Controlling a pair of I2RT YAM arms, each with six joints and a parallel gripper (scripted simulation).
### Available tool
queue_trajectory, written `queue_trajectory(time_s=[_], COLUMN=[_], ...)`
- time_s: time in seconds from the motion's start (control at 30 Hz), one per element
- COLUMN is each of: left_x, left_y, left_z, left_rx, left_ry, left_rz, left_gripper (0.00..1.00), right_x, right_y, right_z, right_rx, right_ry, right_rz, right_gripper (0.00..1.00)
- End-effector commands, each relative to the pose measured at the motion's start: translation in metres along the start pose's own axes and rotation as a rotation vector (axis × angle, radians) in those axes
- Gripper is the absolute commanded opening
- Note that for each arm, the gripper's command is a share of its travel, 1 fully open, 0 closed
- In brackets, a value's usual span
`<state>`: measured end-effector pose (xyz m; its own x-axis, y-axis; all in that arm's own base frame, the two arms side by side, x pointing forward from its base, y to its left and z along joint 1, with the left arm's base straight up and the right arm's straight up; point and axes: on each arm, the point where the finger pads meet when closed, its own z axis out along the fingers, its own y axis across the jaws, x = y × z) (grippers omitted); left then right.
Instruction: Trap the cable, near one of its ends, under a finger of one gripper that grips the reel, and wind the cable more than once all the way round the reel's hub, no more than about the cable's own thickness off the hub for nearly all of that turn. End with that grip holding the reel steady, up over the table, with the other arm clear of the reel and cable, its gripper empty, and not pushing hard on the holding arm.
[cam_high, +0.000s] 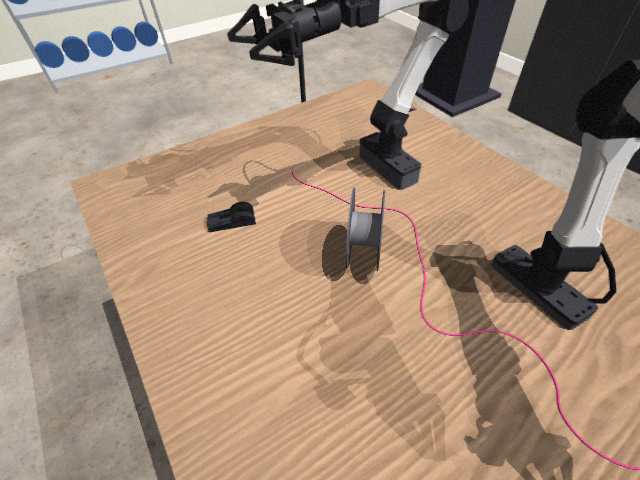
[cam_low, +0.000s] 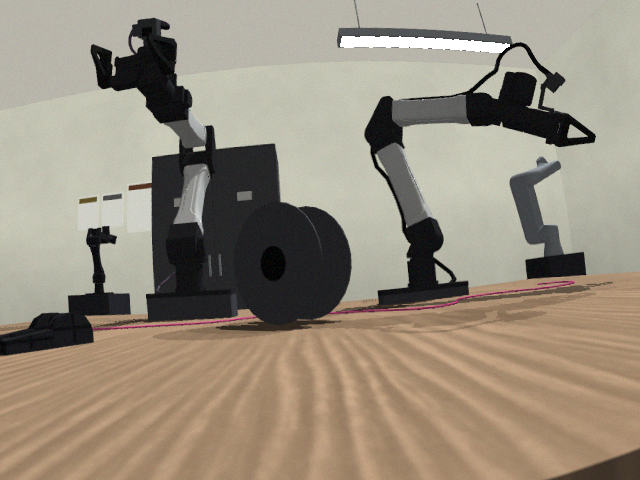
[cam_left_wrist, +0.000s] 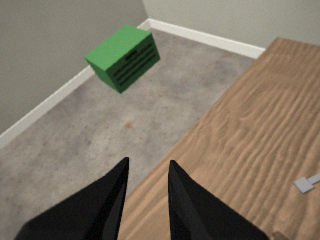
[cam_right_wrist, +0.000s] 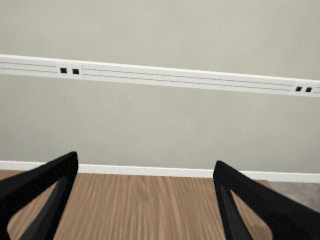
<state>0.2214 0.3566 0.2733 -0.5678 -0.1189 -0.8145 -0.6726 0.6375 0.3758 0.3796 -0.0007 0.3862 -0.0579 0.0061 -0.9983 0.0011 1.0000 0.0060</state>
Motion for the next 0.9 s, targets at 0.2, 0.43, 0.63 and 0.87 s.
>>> queue_trajectory(time_s=[0.2, 0.43, 0.63, 0.87], left_x=[0.072, 0.118, 0.150, 0.181], left_y=[-0.032, -0.054, -0.068, -0.083], left_z=[0.028, 0.033, 0.031, 0.023], left_rx=[0.223, 0.416, 0.583, 0.786], left_ry=[0.330, 0.480, 0.570, 0.644], left_rz=[0.369, 0.571, 0.711, 0.848], left_gripper=[0.30, 0.30, 0.30, 0.30], right_x=[-0.011, -0.011, -0.011, -0.011], right_y=[0.002, 0.002, 0.002, 0.002], right_z=[0.001, 0.001, 0.001, 0.001], right_rx=[0.001, 0.001, 0.001, 0.001], right_ry=[-0.053, -0.053, -0.053, -0.053], right_rz=[-0.013, -0.013, -0.013, -0.013], right_gripper=[1.00, 1.00, 1.00, 1.00])
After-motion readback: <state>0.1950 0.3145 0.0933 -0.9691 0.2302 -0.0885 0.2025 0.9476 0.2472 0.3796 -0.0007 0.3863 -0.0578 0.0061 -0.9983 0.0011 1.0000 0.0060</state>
